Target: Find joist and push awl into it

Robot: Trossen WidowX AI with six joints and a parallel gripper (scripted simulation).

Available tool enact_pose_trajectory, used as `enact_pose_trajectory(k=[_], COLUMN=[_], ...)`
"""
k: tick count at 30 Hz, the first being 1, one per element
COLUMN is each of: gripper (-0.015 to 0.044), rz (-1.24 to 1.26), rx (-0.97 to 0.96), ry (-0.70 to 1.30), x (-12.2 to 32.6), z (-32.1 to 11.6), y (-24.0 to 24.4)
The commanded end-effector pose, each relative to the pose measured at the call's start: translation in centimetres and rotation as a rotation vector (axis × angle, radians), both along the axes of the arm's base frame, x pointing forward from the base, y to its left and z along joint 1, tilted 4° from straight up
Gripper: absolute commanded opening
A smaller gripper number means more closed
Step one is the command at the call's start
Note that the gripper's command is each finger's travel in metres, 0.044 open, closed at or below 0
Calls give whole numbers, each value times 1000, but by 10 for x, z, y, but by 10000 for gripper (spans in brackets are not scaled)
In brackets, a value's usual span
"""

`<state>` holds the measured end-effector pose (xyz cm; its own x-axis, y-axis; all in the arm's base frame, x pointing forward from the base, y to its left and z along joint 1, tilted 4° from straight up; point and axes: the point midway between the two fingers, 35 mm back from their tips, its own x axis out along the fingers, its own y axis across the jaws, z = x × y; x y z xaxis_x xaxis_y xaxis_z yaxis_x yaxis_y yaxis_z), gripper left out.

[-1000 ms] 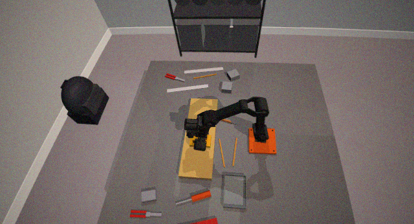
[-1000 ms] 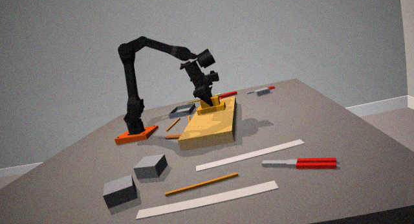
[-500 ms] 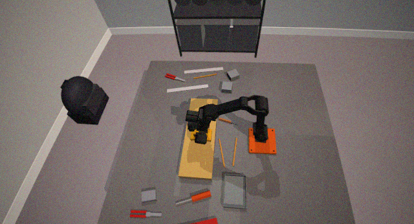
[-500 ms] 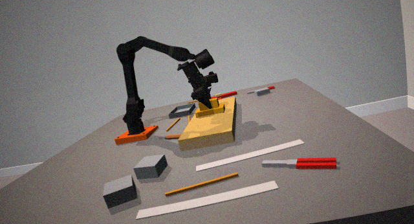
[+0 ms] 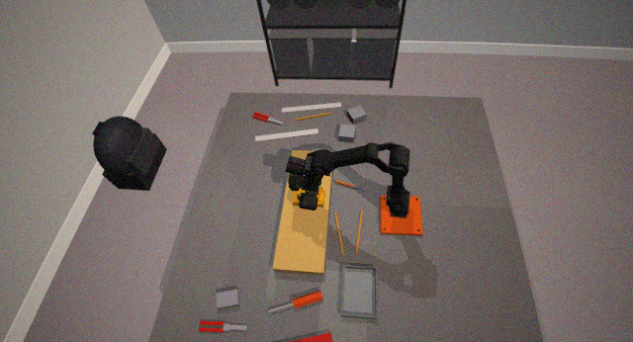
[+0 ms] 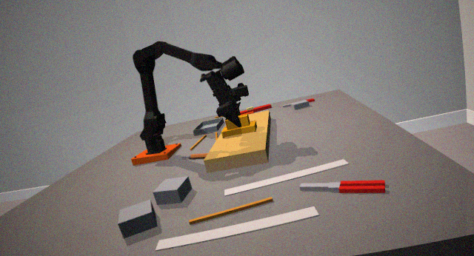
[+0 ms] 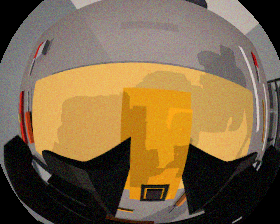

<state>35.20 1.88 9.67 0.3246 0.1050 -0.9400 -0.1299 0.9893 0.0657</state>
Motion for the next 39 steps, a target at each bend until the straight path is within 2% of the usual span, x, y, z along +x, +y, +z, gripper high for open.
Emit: enact_pose_trajectory(k=[1,39], gripper=[0,0], rz=[1,1], rx=[-3,-12], ry=[0,-1], x=[2,14], z=[-1,-6], y=[-13,-111])
